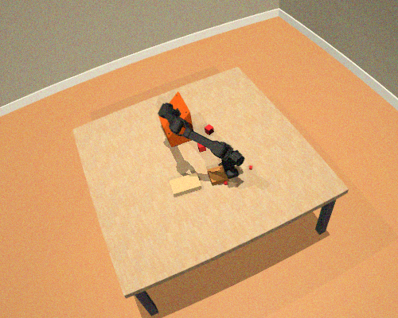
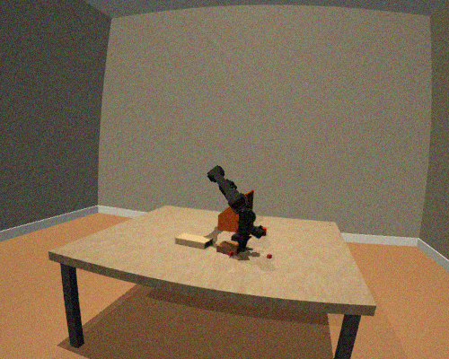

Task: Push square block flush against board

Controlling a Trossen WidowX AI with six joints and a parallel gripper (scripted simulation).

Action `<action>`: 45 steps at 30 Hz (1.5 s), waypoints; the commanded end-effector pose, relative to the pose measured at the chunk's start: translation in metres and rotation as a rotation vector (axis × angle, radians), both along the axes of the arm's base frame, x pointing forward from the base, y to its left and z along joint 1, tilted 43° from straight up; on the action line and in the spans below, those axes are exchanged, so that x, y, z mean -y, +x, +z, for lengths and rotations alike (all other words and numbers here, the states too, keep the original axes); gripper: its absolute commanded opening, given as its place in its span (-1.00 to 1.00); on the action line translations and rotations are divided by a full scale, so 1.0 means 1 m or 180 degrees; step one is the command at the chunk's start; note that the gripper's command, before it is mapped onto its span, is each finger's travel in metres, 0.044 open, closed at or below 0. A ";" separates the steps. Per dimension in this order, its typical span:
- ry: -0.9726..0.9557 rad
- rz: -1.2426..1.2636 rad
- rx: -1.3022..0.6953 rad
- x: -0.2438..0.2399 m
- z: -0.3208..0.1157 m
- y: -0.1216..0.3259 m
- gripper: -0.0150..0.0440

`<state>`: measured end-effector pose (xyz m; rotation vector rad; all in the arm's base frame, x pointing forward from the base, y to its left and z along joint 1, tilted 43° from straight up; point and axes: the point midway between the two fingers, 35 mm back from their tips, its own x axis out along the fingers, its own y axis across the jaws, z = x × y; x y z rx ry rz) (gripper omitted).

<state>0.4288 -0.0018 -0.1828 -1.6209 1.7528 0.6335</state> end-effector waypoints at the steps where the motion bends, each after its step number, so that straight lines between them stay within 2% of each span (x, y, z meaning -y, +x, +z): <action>1: -0.0020 0.0001 -0.0002 0.006 0.005 0.000 -0.49; 33: -0.0031 0.0000 -0.0007 0.040 0.034 -0.009 -0.49; 45: -0.0028 0.0001 -0.0005 0.029 0.025 -0.005 -0.49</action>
